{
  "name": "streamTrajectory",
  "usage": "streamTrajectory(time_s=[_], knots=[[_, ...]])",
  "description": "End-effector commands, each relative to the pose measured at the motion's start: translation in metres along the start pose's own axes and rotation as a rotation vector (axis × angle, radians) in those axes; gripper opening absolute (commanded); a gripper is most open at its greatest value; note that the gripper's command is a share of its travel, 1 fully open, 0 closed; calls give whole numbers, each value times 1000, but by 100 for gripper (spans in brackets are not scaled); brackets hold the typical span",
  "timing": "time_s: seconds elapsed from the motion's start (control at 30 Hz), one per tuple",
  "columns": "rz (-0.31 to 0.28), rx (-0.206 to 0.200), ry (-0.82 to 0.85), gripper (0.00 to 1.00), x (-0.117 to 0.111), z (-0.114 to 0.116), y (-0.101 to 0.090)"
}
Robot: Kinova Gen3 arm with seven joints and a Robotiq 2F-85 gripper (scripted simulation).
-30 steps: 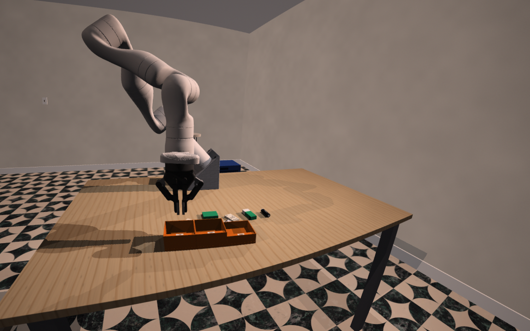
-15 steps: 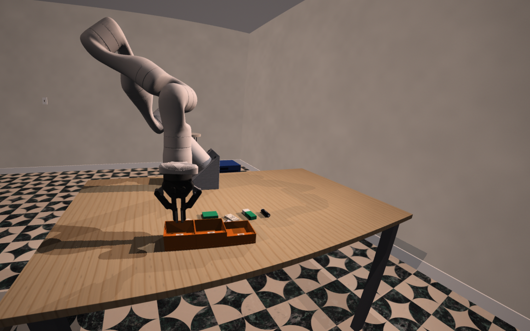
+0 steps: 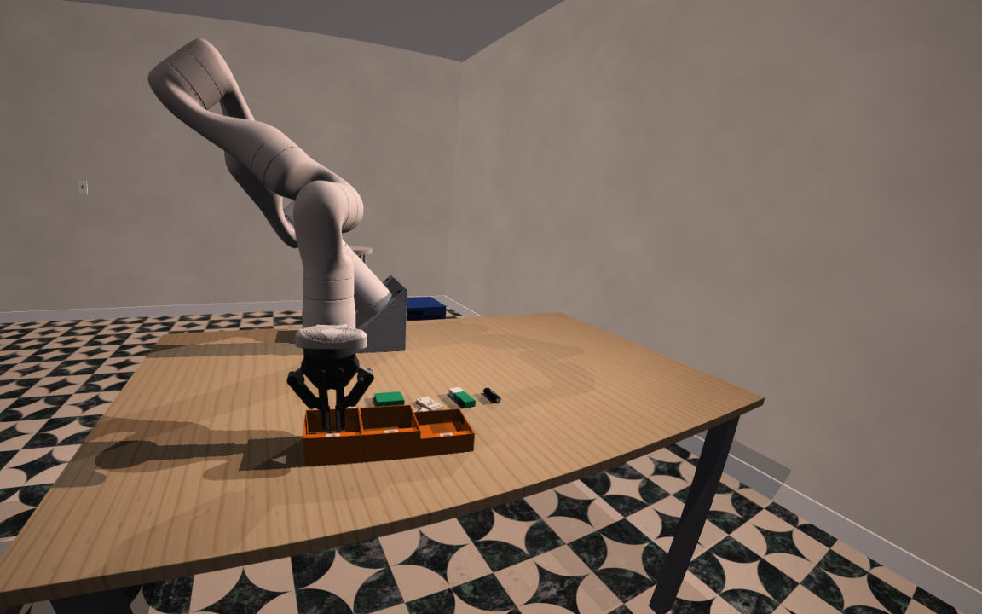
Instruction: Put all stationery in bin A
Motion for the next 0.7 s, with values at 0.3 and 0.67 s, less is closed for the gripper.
streamTrajectory(time_s=[0.3,0.67], knots=[[-7,0,-4,9,2,-1,4],[-7,0,-4,9,2,-1,4]])
Point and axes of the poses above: the point where the finger pads meet when closed, its own y axis out along the fingers, its own z axis across the jaws, x = y × z, the point moved 4 cm from there along -y, back along the fingers, and after that the axes turned 2 degrees about -y, right-handed, at the moved point
